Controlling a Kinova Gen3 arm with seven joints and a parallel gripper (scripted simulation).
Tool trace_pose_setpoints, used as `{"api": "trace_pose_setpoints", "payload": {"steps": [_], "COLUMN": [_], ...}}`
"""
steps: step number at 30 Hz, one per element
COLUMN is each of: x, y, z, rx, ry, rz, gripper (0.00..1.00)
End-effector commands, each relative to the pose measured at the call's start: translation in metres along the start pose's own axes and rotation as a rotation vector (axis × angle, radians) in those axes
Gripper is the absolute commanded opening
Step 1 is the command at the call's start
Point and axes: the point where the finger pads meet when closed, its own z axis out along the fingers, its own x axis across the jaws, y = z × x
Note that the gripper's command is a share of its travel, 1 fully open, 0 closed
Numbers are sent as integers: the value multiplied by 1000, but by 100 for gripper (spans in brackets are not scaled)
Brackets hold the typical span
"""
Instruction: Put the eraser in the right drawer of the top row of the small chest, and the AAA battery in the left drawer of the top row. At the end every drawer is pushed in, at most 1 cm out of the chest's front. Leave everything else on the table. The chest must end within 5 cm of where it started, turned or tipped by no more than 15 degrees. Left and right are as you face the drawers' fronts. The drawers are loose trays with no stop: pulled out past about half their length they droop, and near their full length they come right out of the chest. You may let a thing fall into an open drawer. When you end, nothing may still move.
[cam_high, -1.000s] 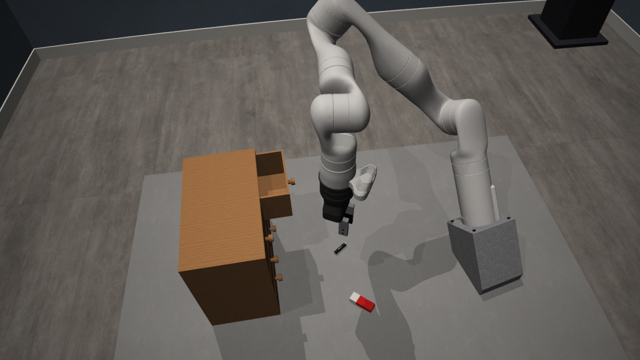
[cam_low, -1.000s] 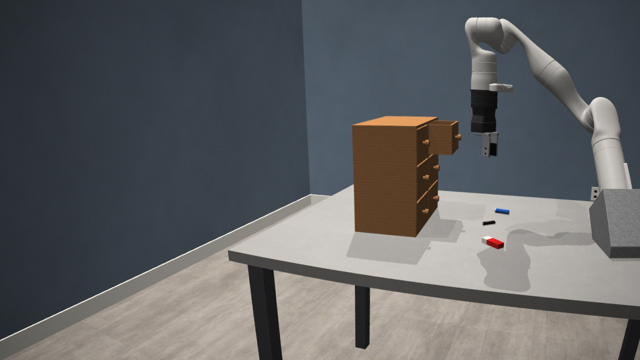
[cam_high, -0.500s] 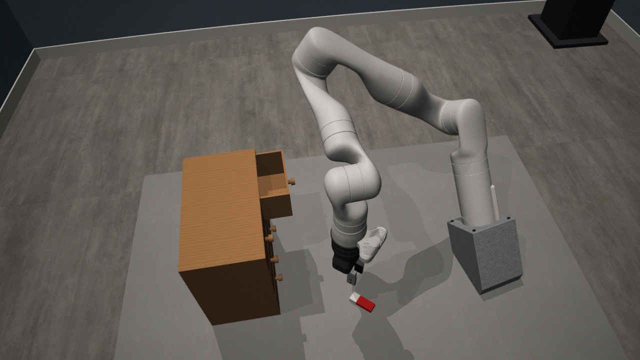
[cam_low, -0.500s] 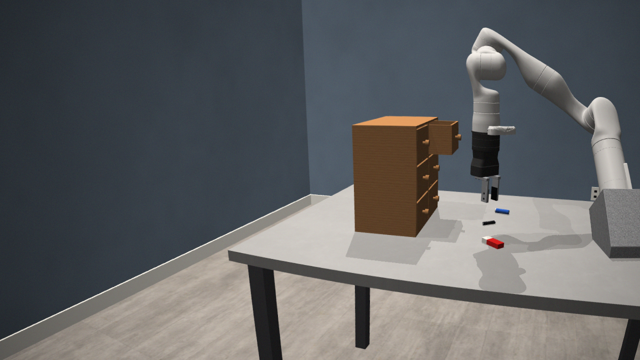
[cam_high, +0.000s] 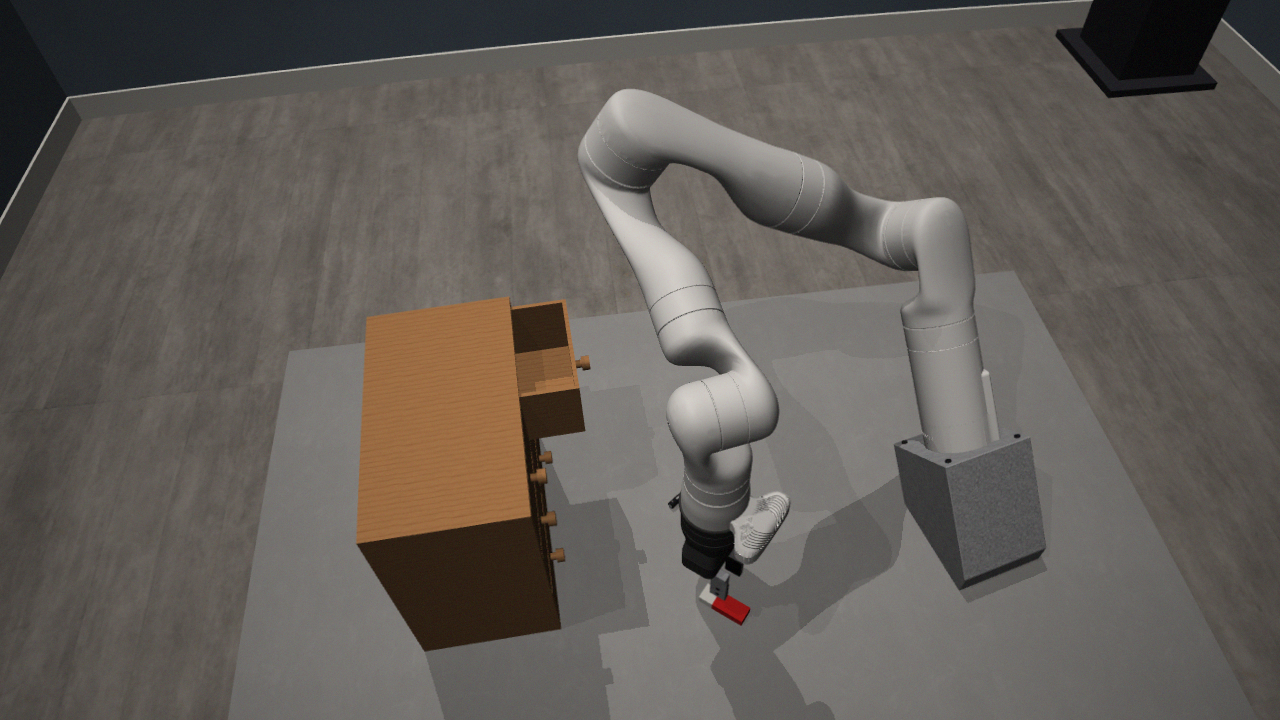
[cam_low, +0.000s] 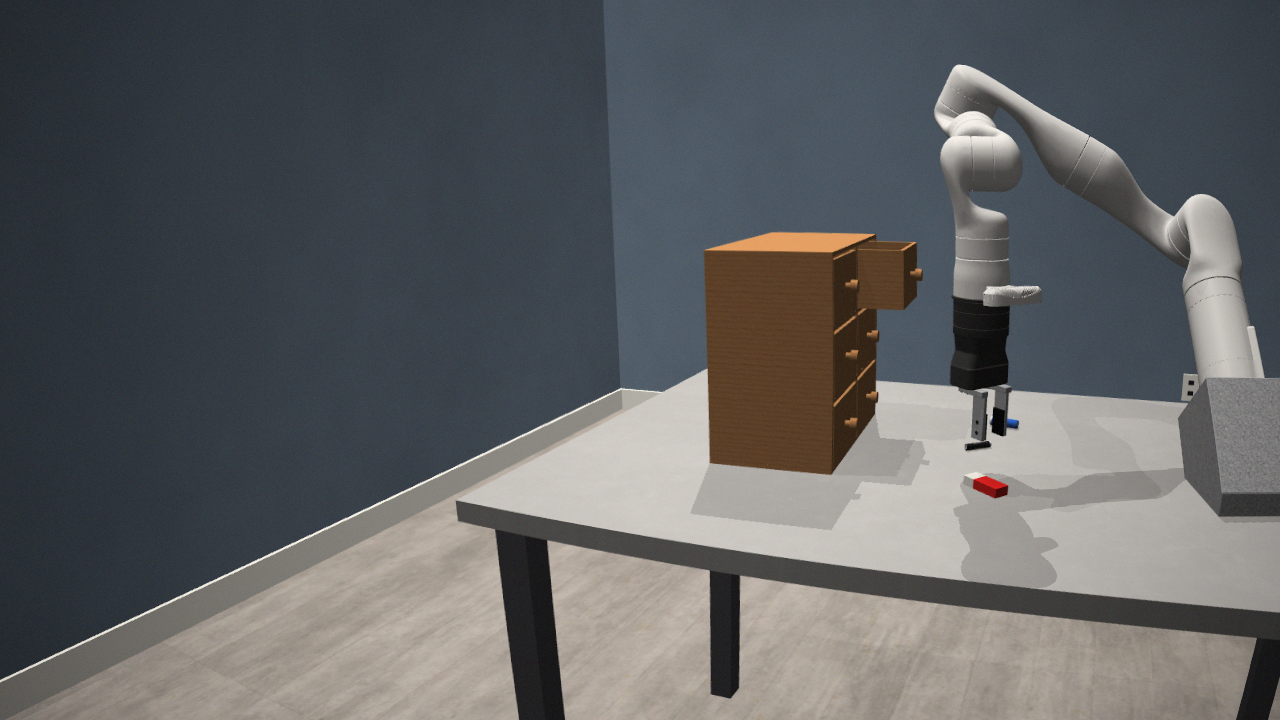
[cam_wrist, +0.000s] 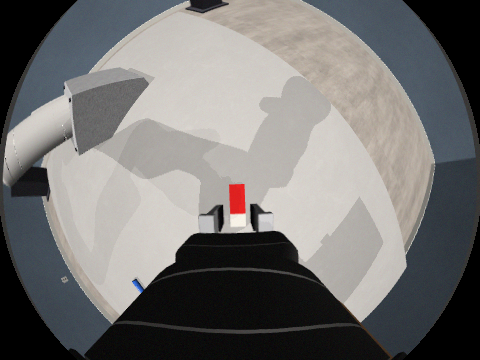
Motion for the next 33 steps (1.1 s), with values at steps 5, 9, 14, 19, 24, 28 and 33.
{"api": "trace_pose_setpoints", "payload": {"steps": [5, 9, 14, 19, 24, 28, 33], "x": [0, 0, 0, 0, 0, 0, 0], "y": [-1, -1, -1, -1, -1, -1, -1], "z": [0, 0, 0, 0, 0, 3, 7], "rx": [0, 0, 0, 0, 0, 0, 0], "ry": [0, 0, 0, 0, 0, 0, 0], "rz": [-3, -3, -3, -3, -3, -3, -3], "gripper": [75, 75, 75, 75, 75, 75, 75]}}
